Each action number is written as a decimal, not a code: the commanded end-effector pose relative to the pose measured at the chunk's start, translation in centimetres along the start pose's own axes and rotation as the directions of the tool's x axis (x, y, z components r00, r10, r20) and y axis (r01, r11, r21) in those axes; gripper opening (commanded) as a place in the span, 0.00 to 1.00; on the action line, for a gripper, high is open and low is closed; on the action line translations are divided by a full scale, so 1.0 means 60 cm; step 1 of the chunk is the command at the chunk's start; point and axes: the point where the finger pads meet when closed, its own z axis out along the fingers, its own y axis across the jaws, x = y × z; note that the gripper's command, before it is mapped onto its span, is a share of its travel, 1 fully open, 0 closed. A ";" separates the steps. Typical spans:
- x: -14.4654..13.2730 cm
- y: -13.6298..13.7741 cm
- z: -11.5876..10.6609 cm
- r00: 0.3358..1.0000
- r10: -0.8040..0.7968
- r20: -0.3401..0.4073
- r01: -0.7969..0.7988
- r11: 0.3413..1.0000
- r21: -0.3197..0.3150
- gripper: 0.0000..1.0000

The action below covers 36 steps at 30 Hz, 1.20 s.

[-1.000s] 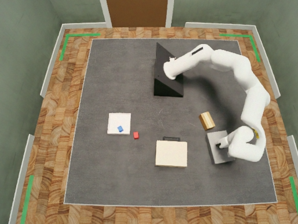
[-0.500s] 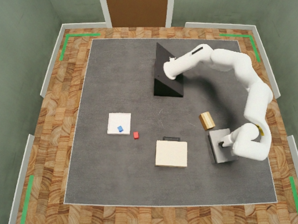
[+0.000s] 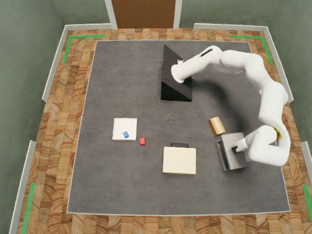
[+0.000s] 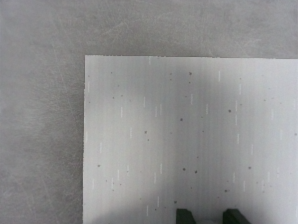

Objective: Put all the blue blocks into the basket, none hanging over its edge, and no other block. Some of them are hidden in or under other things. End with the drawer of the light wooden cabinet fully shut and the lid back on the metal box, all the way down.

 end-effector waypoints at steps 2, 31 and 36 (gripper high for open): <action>0.001 0.000 -0.019 1.000 -0.001 -0.002 0.001 1.000 0.000 0.00; -0.074 -0.066 -0.074 0.992 -0.124 -0.004 0.124 0.992 0.007 0.00; -0.146 -0.109 -0.098 0.962 -0.274 -0.007 0.274 0.962 0.013 0.00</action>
